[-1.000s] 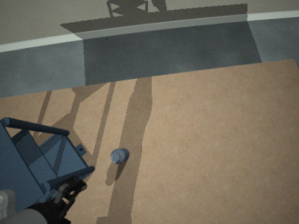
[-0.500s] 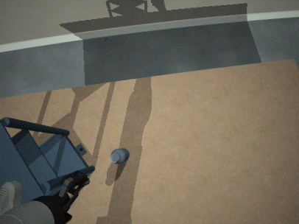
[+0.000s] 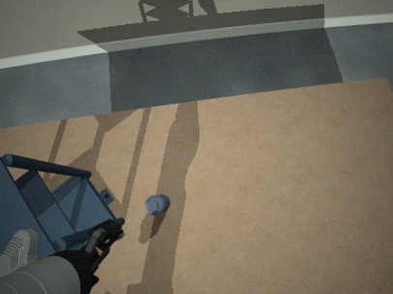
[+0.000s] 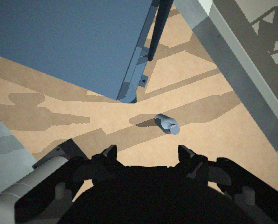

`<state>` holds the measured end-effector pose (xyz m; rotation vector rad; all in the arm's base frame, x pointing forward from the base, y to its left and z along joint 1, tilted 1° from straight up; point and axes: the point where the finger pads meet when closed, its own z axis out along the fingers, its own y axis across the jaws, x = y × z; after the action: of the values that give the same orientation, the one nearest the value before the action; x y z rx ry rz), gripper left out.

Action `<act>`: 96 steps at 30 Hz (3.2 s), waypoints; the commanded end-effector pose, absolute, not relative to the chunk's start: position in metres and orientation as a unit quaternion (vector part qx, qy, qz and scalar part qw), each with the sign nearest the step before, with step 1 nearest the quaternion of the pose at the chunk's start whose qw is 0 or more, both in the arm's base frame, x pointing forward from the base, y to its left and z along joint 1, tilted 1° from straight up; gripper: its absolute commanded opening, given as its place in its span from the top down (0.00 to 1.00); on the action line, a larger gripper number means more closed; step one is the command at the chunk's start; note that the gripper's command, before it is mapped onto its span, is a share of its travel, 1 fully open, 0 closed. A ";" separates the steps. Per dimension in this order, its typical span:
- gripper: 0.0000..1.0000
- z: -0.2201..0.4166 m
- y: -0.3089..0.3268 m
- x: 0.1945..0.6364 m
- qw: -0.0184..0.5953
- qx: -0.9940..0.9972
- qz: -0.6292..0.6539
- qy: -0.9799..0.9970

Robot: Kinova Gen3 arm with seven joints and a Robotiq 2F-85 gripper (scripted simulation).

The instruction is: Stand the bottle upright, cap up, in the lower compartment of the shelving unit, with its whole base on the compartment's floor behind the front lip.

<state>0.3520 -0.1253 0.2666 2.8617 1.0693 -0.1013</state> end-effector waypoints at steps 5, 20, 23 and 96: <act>0.00 0.266 -0.128 0.352 0.043 0.936 -0.035 0.347; 0.00 0.263 -0.139 0.360 0.037 0.947 -0.031 0.319; 0.00 0.263 -0.139 0.360 0.037 0.947 -0.031 0.319; 0.24 0.241 -0.201 0.406 -0.042 0.975 0.121 0.182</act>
<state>0.4134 -0.1955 0.2389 3.1344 0.6195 0.3354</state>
